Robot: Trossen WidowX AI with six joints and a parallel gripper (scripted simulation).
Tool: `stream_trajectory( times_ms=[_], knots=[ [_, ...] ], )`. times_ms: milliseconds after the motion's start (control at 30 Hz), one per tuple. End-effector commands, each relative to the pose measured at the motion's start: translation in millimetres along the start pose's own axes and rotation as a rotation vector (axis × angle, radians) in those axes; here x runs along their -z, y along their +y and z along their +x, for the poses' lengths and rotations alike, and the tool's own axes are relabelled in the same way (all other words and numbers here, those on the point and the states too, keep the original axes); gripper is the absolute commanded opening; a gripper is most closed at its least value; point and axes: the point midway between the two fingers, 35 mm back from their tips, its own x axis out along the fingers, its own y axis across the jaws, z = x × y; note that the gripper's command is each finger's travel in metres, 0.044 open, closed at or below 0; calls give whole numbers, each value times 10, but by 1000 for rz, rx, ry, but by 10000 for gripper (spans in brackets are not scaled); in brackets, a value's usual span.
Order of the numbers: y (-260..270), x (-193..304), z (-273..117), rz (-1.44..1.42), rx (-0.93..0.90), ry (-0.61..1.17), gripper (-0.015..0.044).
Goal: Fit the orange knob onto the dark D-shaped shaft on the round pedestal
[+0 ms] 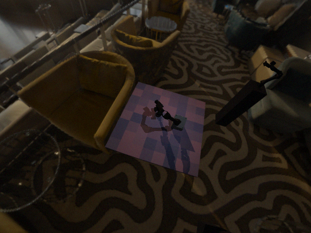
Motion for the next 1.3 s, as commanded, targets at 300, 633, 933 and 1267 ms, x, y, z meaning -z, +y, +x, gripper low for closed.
stream_trajectory(
  times_ms=[300, 633, 933, 1267],
  knots=[
    [1, -3, 12, -3, -1, -1, 0],
    [2, -9, 15, -3, -1, -1, 0],
    [7, -7, -31, -95, -1, -1, 0],
    [3, -4, 3, -213, -1, -1, 0]
  ],
)
